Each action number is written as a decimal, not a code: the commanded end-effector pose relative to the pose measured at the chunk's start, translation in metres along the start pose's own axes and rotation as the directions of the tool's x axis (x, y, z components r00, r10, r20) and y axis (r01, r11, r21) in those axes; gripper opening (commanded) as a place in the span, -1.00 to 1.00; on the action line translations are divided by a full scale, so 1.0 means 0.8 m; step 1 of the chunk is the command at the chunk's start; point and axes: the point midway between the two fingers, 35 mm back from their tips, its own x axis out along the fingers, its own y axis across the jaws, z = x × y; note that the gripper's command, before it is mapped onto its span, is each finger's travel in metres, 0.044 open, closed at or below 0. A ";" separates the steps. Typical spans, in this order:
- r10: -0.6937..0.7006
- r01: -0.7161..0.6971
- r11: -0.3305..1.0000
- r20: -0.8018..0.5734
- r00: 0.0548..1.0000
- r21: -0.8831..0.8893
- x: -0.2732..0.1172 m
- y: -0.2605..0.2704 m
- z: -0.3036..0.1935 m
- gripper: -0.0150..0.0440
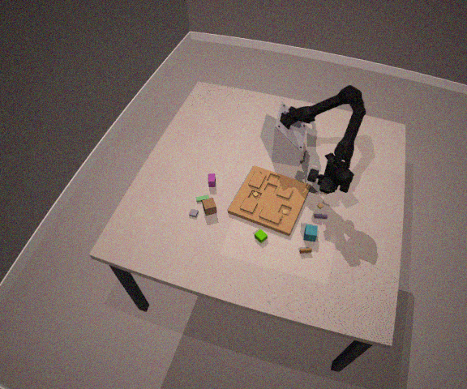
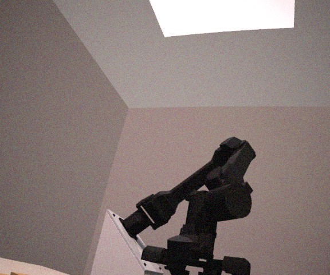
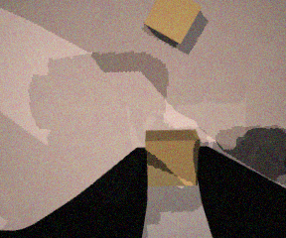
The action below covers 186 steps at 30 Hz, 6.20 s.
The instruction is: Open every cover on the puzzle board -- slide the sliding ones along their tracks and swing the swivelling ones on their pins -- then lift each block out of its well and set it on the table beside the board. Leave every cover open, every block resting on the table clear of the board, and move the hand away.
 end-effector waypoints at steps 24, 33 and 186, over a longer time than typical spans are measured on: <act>0.001 -0.001 1.000 0.000 1.000 0.010 0.055 -0.004 -0.007 -0.22; 0.005 -0.005 1.000 -0.003 1.000 0.003 0.051 -0.001 -0.007 0.40; -0.009 0.010 0.960 0.007 1.000 -0.280 0.036 -0.184 0.186 -0.49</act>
